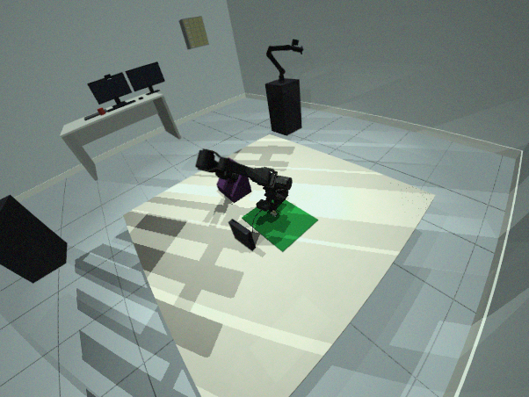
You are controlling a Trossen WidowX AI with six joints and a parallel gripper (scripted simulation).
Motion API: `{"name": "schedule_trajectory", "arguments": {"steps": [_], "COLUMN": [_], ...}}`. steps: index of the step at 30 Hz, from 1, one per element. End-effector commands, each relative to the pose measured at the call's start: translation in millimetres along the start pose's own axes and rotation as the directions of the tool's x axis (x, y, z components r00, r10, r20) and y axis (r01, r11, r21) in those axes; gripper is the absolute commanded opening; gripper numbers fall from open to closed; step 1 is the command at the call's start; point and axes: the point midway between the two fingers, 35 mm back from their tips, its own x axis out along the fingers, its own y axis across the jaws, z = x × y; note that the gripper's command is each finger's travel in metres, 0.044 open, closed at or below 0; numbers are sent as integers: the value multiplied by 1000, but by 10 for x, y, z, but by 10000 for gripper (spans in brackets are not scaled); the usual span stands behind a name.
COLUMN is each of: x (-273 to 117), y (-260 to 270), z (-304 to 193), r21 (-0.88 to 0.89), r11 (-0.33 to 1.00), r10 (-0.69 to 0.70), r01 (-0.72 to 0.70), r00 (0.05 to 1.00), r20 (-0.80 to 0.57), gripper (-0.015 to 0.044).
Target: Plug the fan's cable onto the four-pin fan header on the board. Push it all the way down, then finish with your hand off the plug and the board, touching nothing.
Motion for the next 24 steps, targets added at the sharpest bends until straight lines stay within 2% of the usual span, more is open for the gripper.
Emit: {"name": "schedule_trajectory", "arguments": {"steps": [1,4,7,24], "x": [-10,-10,-10,-10], "y": [44,44,44,44], "z": [2,2,2,2], "r21": [-3,-3,-3,-3], "r11": [1000,1000,1000,1000], "r10": [20,20,20,20], "r01": [-20,-20,-20,-20], "r00": [1000,1000,1000,1000], "r20": [1,1,1,1], "gripper": [99,20,0,0]}}
